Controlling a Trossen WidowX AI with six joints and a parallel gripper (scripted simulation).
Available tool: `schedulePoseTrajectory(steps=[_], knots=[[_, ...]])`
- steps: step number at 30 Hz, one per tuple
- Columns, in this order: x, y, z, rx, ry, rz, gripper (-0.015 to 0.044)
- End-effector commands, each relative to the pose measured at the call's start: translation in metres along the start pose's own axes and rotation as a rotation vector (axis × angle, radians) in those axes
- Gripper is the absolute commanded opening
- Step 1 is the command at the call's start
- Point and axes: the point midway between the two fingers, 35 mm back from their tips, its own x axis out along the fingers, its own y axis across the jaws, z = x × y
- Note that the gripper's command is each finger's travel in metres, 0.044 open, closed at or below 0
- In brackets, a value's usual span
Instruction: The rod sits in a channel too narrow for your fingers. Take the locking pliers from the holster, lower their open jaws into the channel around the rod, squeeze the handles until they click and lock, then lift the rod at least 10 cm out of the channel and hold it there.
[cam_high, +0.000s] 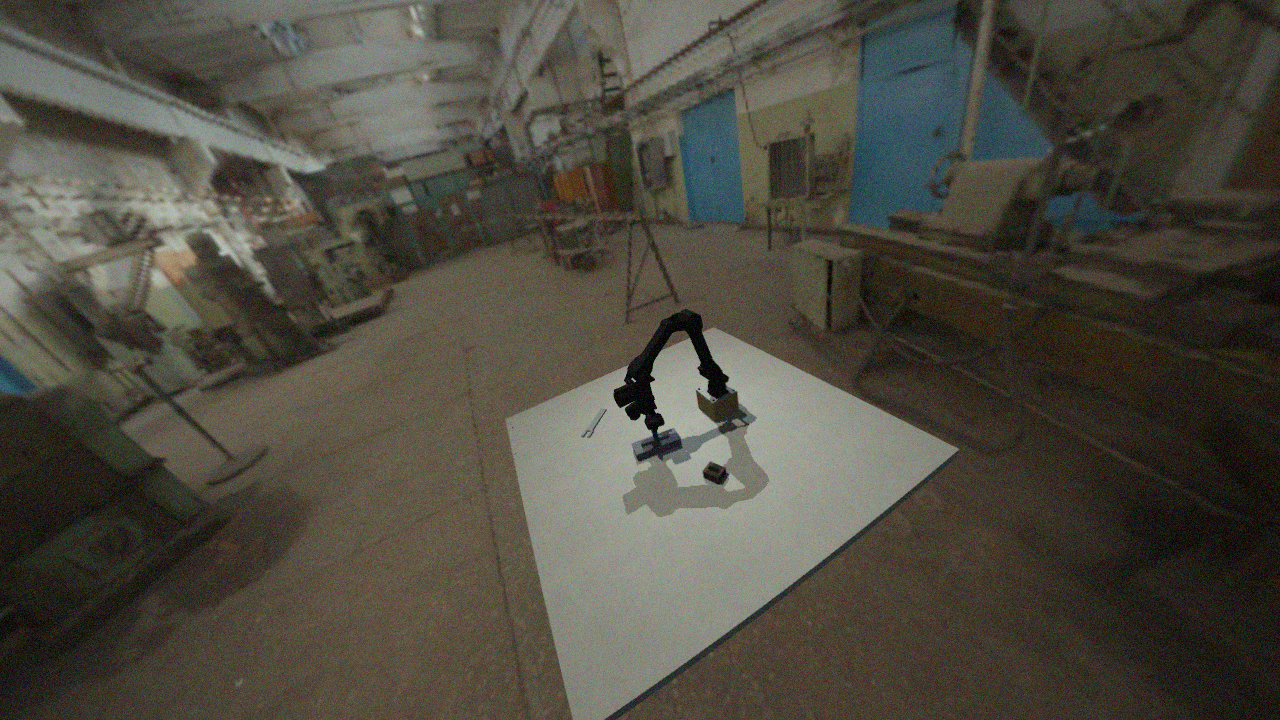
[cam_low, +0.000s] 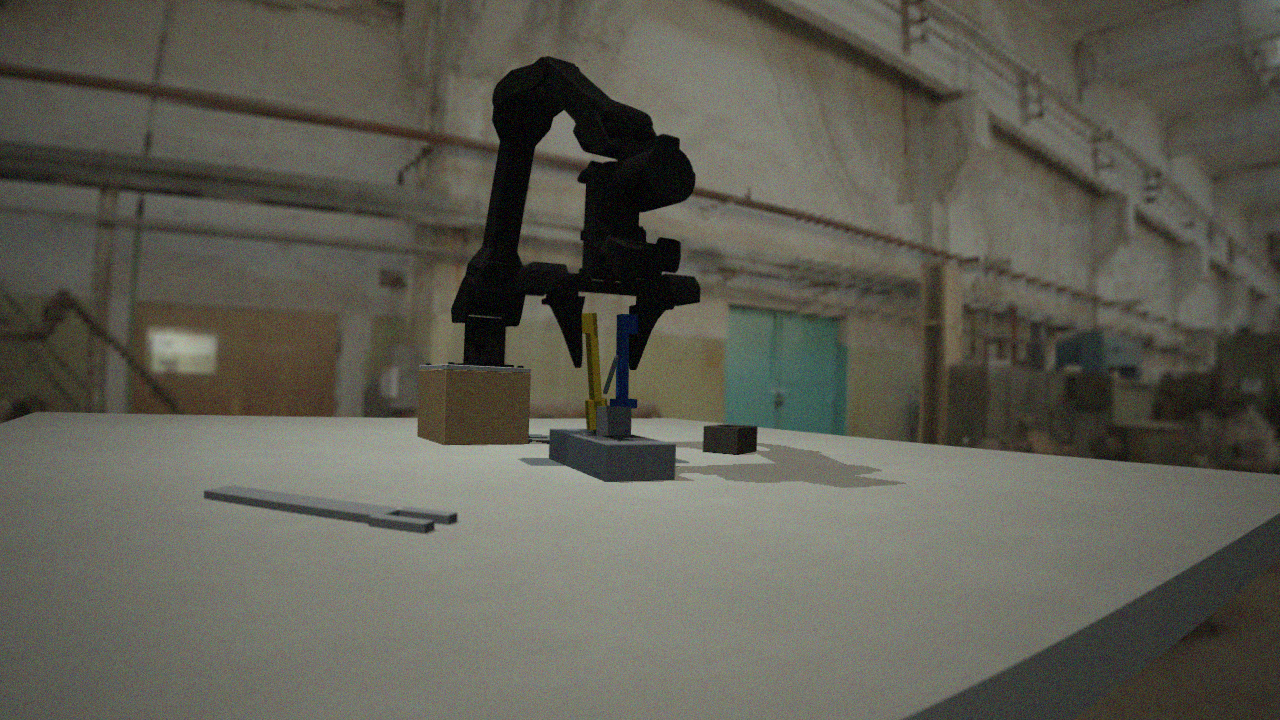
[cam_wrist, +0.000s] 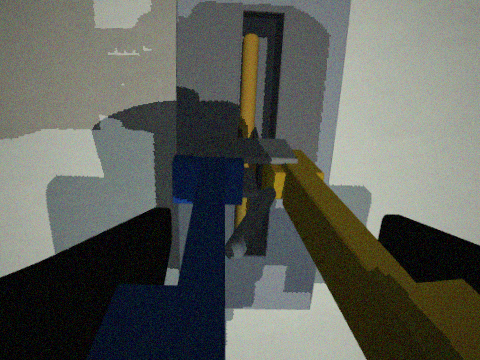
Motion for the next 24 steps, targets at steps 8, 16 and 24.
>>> schedulePoseTrajectory(steps=[8,16,24], knots=[[-0.0002,0.0021,0.0006,0.003,-0.002,0.004,0.0266],[-0.0002,0.0030,0.0006,0.003,-0.002,0.005,0.0255],[-0.0002,0.0040,0.0006,0.003,-0.002,0.005,0.0245]])
